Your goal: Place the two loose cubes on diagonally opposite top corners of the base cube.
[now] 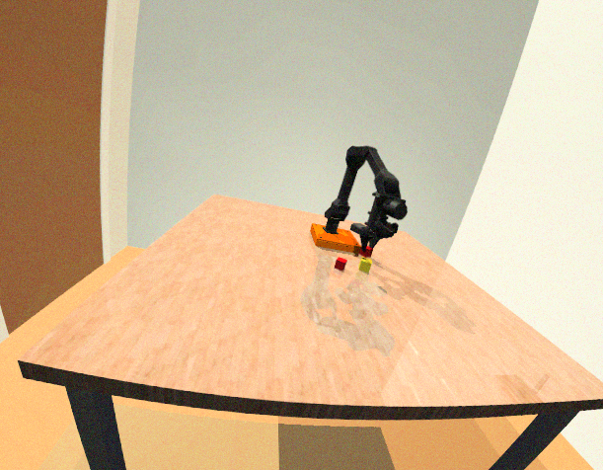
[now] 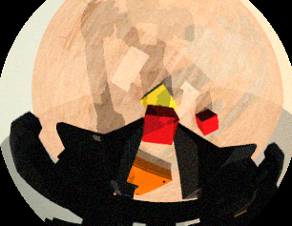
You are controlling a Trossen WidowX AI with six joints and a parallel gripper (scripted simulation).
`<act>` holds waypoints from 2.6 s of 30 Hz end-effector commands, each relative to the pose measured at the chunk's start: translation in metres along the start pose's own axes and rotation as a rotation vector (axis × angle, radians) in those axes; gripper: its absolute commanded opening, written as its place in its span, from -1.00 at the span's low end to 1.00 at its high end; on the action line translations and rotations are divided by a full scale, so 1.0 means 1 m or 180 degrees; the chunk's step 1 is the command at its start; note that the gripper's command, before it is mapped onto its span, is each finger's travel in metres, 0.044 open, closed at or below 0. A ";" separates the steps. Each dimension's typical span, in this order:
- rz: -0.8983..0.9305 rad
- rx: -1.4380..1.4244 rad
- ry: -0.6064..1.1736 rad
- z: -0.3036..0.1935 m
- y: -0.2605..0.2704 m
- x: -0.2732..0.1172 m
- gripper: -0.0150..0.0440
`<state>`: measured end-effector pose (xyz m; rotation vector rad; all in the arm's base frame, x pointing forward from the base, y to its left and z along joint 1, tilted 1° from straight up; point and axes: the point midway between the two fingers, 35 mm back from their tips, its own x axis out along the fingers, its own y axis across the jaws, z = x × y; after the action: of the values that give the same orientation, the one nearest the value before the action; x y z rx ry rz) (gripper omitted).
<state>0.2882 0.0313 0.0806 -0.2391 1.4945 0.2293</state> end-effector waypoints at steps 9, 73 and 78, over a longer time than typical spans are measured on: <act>0.0023 0.0015 0.0040 -0.003 0.001 0.008 -0.14; 0.0006 0.0001 0.0029 -0.002 0.000 -0.006 0.20; 0.0006 0.0001 0.0029 -0.002 0.000 -0.012 0.20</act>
<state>0.2837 0.0307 0.0859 -0.2389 1.5125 0.2303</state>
